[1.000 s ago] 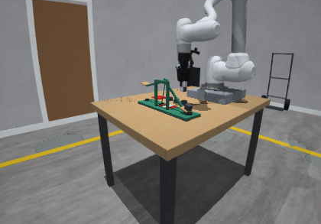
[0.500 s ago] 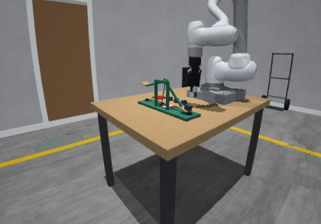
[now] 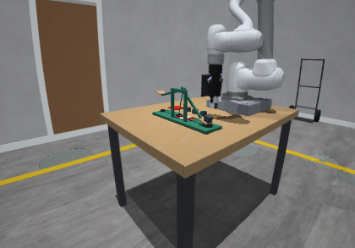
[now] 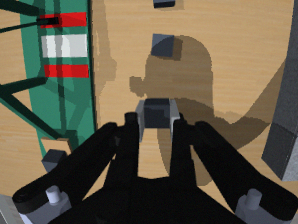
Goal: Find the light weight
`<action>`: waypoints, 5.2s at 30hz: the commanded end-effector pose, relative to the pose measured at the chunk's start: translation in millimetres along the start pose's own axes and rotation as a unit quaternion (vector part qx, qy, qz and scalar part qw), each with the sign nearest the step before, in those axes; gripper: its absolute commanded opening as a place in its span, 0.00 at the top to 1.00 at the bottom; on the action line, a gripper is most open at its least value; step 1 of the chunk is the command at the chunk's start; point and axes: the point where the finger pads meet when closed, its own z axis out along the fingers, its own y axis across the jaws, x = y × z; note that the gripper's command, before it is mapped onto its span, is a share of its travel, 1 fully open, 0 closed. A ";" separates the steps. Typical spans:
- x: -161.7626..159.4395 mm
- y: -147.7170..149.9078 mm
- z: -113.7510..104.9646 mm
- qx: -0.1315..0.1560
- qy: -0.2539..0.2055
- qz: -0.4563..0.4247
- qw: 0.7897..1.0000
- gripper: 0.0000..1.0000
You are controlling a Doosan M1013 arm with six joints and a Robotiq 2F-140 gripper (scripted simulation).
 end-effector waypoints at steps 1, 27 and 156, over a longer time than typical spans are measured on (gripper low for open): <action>0.0 -0.3 6.0 0.000 0.000 0.000 1.000 0.76; 0.4 -2.4 59.4 0.000 0.000 0.000 1.000 0.76; 0.4 -2.4 56.6 0.000 0.000 0.000 1.000 0.65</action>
